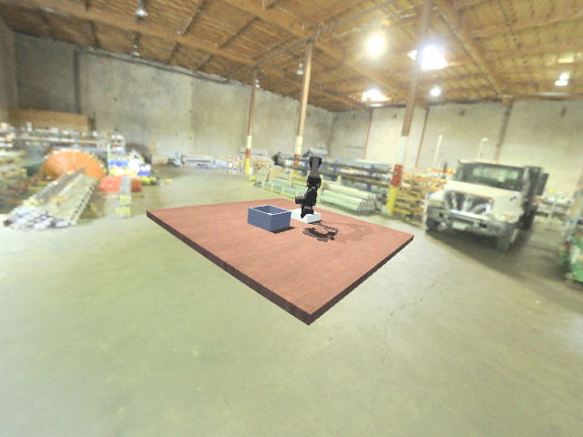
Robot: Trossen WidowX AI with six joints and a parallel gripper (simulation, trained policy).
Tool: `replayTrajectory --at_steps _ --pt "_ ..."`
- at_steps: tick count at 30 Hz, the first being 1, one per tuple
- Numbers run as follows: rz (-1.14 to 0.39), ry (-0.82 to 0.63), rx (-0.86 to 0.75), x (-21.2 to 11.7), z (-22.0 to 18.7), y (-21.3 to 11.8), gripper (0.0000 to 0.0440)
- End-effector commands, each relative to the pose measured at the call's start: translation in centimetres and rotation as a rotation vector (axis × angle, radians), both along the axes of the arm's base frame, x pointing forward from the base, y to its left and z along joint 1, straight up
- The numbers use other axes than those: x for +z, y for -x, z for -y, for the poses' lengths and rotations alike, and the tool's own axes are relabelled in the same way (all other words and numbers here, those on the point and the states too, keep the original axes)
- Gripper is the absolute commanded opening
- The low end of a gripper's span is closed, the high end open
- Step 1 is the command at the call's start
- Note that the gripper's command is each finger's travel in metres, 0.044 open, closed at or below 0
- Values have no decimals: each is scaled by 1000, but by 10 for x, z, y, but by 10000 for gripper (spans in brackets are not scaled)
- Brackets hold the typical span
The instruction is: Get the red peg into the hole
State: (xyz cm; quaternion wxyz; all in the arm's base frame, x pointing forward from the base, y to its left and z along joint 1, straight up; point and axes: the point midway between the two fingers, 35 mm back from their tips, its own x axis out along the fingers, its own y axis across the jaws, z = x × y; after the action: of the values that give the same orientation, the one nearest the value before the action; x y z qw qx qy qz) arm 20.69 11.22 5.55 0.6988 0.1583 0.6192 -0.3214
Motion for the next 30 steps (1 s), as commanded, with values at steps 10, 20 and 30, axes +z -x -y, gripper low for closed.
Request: replayTrajectory --at_steps 10,20,30 --pt "118 28 -113 50 28 -37 0" --pt "180 43 -215 62 66 -70 0" --pt "203 48 -260 56 107 -101 0"
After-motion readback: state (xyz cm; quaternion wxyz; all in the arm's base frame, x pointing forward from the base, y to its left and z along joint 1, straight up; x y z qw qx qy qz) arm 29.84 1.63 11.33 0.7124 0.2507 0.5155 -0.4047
